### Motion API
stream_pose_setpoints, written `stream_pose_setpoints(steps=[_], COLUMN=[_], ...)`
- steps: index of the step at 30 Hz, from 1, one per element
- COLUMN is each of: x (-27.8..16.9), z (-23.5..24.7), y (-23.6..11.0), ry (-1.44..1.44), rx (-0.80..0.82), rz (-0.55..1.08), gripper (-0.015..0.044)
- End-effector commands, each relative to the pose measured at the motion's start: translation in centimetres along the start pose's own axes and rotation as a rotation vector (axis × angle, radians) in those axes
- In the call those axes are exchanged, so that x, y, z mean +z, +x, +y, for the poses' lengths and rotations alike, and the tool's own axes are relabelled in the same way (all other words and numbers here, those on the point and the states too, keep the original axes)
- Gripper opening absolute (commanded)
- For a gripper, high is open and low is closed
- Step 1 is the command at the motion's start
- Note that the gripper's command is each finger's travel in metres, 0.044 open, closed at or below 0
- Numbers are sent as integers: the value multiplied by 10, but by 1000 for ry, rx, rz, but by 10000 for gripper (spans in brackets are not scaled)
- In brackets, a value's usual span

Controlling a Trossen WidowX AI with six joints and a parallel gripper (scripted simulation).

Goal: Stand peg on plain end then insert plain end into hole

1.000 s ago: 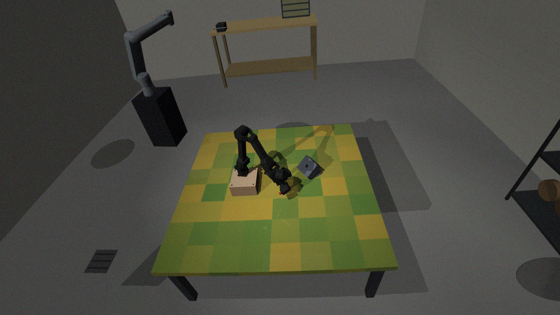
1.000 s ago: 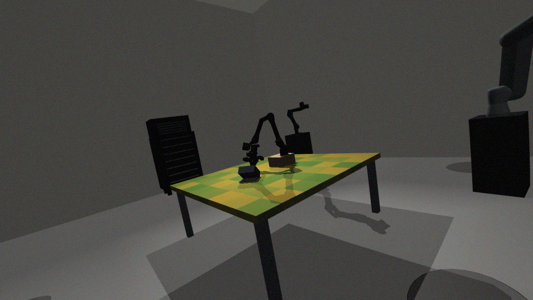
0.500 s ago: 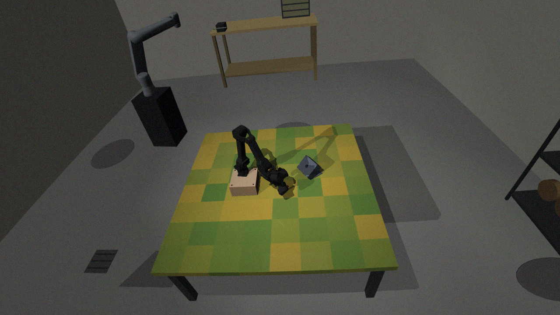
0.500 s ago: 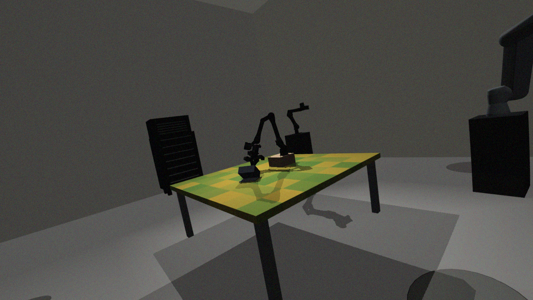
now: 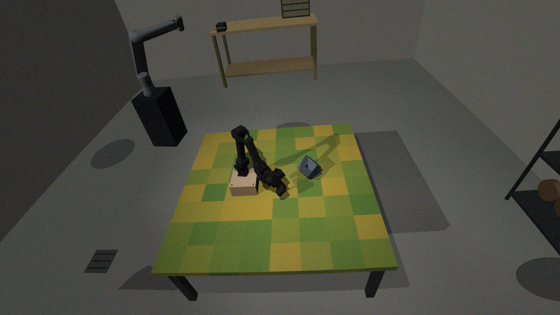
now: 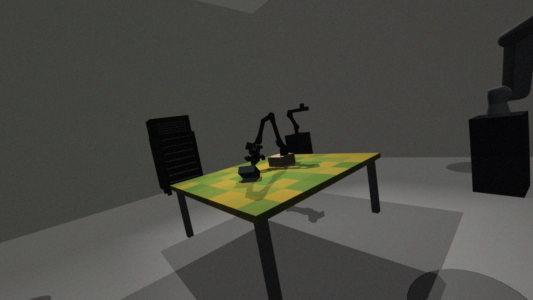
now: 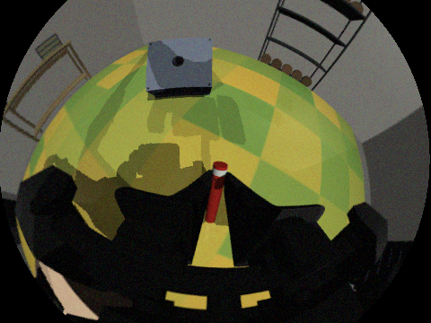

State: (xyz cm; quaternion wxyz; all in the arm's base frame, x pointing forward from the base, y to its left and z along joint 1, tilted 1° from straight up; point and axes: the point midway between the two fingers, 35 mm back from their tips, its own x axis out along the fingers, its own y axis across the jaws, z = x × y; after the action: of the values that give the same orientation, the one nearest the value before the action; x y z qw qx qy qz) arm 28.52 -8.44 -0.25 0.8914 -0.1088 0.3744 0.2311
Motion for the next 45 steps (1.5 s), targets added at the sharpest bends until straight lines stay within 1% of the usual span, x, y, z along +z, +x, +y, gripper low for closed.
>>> stream_pose_setpoints(steps=[1,45], x=[-2,-23], z=[1,2], y=[-2,-25], ry=[0,1], rx=[1,2], rz=[-32,-410], gripper=[51,51])
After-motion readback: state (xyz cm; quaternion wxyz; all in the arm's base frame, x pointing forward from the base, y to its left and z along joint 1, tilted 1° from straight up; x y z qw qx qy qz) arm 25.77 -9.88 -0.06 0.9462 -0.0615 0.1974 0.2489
